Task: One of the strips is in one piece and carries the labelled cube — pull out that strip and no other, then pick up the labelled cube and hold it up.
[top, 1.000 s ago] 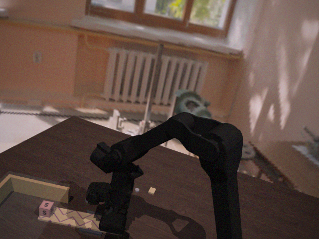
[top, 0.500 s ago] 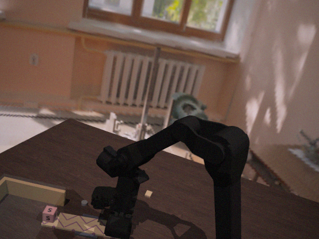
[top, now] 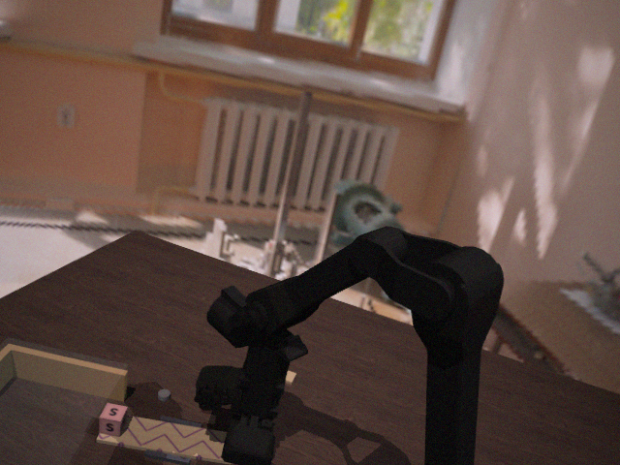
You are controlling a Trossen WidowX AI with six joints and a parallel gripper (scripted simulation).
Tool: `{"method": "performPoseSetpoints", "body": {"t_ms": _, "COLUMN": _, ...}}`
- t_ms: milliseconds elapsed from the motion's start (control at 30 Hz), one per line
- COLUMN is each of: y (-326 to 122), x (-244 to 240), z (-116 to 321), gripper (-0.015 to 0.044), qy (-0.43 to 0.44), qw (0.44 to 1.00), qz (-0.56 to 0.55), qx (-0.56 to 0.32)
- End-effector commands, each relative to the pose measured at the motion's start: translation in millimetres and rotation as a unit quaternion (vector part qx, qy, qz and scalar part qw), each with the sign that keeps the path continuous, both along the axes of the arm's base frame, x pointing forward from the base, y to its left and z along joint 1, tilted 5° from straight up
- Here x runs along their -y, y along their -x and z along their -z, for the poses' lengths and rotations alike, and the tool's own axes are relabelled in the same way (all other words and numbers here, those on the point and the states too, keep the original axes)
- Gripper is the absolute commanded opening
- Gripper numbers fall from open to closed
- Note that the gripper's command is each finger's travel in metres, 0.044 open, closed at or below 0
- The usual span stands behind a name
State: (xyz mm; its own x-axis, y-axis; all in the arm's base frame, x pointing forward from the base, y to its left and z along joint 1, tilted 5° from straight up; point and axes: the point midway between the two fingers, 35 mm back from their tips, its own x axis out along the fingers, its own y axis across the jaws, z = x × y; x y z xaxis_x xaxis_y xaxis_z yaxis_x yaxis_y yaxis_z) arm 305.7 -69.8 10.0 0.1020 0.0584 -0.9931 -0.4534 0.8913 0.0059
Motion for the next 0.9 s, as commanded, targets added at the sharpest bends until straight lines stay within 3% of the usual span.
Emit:
{"method": "performPoseSetpoints", "body": {"t_ms": 0, "y": 12.0, "x": 1.9, "z": 7.8, "gripper": 0.0, "qy": -0.002, "qw": 1.0, "qz": 0.001, "qx": -0.015}}
{"method": "performPoseSetpoints", "body": {"t_ms": 867, "y": 33.0, "x": 18.3, "z": 2.3, "gripper": 0.0, "qy": 0.003, "qw": 1.0, "qz": 0.002, "qx": -0.003}}
